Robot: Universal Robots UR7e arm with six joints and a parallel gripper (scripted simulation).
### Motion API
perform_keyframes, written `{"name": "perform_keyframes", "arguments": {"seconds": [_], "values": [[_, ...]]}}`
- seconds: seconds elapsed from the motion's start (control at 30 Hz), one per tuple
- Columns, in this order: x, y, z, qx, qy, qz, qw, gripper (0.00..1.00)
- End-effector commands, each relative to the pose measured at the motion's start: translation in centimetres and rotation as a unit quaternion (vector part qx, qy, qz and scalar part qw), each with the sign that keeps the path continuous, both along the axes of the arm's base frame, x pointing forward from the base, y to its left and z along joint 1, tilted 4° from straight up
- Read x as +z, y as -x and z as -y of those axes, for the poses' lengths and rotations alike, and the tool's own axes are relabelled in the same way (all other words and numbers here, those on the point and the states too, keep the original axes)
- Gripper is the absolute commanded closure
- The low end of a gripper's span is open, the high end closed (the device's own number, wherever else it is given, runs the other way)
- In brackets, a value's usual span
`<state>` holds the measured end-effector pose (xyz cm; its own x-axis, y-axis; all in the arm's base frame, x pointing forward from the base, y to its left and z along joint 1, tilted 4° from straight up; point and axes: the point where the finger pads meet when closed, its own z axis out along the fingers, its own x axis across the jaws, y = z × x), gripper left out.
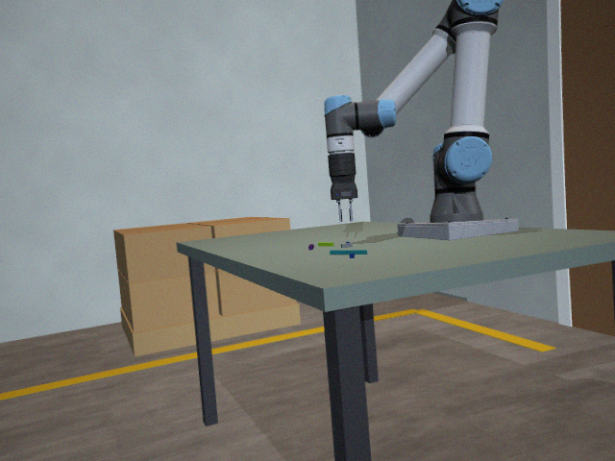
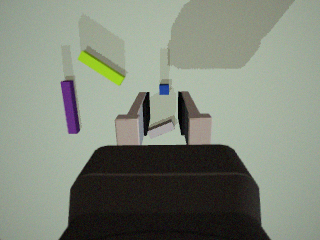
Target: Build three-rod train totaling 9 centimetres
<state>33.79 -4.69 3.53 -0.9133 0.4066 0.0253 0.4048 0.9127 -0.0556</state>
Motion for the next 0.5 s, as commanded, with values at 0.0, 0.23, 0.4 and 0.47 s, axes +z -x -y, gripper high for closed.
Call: {"name": "perform_keyframes", "arguments": {"seconds": [0.0, 0.23, 0.4, 0.47], "values": [[0.00, 0.07, 0.06, -0.001, 0.001, 0.000, 1.000, 0.46], [-0.10, 0.11, 0.05, -0.001, 0.000, 0.000, 1.000, 0.46], [-0.41, 0.19, 0.04, -0.001, 0.000, -0.001, 1.000, 0.46], [-0.56, 0.20, 0.05, -0.002, 0.000, -0.001, 1.000, 0.46]]}}
